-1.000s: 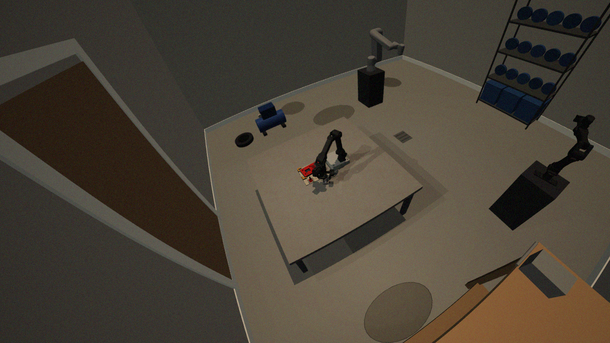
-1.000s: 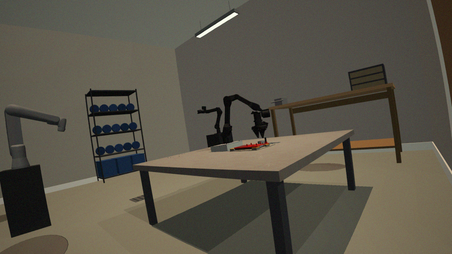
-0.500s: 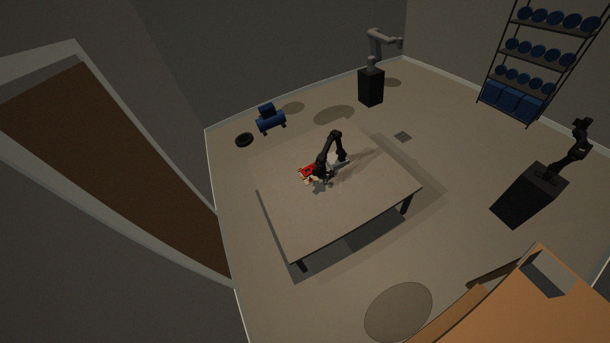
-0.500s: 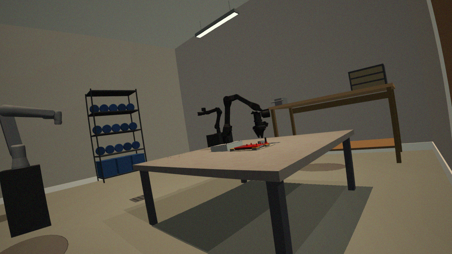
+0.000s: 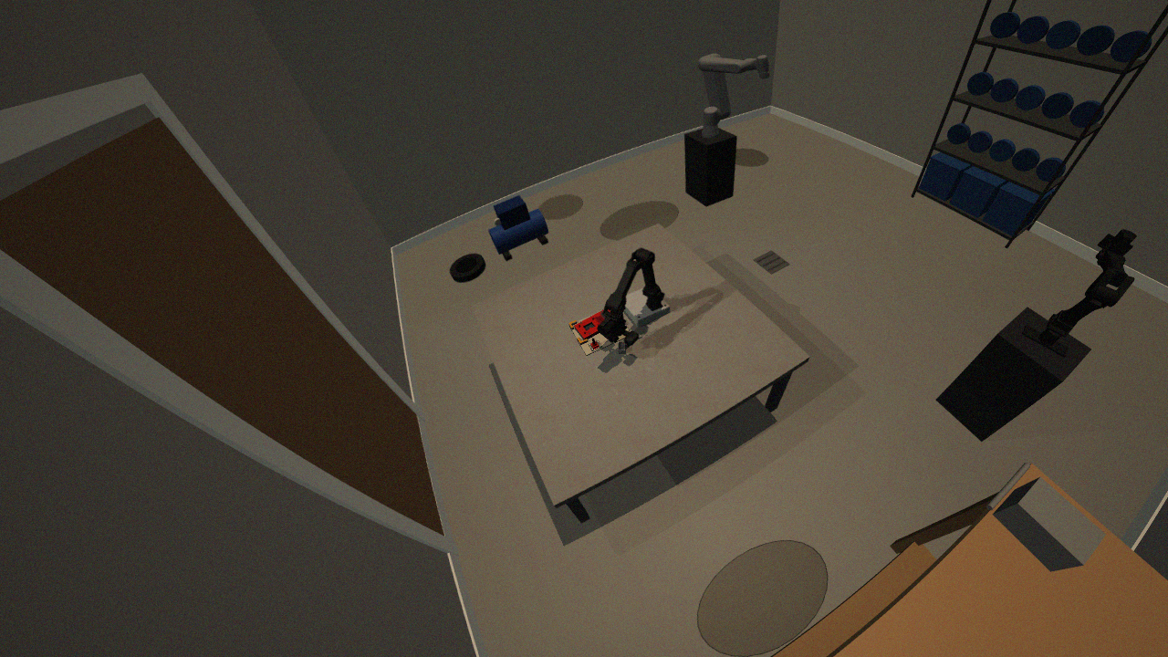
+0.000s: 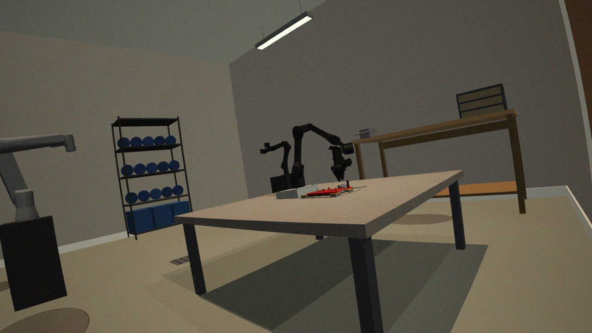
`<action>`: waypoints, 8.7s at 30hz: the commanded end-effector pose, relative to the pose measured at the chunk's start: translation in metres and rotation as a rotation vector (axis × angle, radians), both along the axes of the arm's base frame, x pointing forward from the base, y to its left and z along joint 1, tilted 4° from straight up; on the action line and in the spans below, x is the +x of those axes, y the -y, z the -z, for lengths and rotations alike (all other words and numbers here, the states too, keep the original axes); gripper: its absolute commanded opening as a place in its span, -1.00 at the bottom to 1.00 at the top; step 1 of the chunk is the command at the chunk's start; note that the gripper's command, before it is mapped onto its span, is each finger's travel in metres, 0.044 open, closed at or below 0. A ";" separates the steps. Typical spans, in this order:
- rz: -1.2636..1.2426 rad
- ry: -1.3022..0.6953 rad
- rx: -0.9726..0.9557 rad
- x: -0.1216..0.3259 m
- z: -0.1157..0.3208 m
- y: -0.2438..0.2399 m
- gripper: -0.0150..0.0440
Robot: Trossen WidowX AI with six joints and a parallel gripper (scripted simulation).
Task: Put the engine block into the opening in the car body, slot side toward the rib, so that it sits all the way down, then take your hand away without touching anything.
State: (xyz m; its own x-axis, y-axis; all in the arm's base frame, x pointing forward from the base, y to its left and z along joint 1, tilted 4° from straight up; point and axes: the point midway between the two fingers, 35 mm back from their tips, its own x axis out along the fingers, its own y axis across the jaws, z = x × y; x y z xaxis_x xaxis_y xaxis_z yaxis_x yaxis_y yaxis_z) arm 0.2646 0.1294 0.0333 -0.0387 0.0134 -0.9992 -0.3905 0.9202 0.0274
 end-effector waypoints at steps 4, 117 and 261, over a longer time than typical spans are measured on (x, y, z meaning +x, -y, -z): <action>0.253 -0.004 -0.009 0.000 -0.001 0.000 1.00; 2.497 -0.036 -0.093 0.000 0.036 -0.001 -0.07; 0.256 0.010 -0.027 0.080 -0.008 0.207 0.05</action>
